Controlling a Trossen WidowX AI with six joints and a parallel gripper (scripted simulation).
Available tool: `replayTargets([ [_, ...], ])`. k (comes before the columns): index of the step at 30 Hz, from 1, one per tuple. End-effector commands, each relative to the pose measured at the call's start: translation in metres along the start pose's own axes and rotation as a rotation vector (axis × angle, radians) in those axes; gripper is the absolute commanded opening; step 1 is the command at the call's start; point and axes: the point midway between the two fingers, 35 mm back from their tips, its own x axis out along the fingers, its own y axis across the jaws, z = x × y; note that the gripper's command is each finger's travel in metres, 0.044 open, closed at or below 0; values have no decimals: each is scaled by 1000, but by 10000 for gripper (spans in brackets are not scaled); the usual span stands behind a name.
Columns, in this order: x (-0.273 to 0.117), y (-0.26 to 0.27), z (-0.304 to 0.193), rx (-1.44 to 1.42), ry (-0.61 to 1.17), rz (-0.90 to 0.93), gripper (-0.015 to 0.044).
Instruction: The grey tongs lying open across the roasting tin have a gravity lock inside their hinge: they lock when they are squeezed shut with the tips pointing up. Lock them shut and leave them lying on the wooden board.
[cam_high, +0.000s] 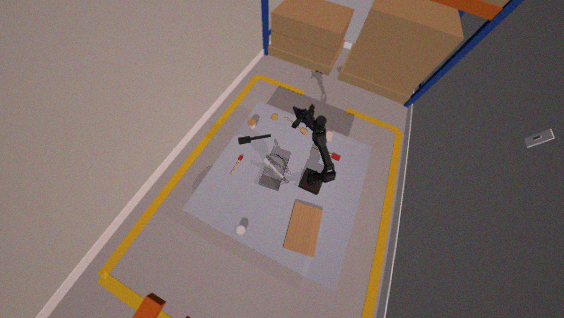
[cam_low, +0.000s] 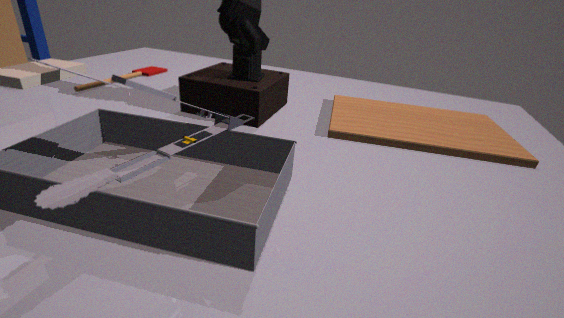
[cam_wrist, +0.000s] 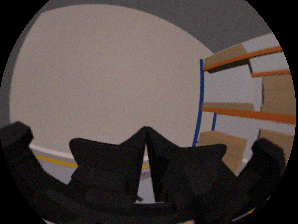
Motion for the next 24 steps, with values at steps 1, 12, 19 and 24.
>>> replayTargets([
  [1, 26, 19, -69, -230, 194, 65, -150],
  [12, 37, 56, -163, -638, 438, 278, -150],
  [19, 31, 86, -218, -910, 550, 493, -150],
  [24, 20, 108, -254, -1108, 601, 685, -150],
])
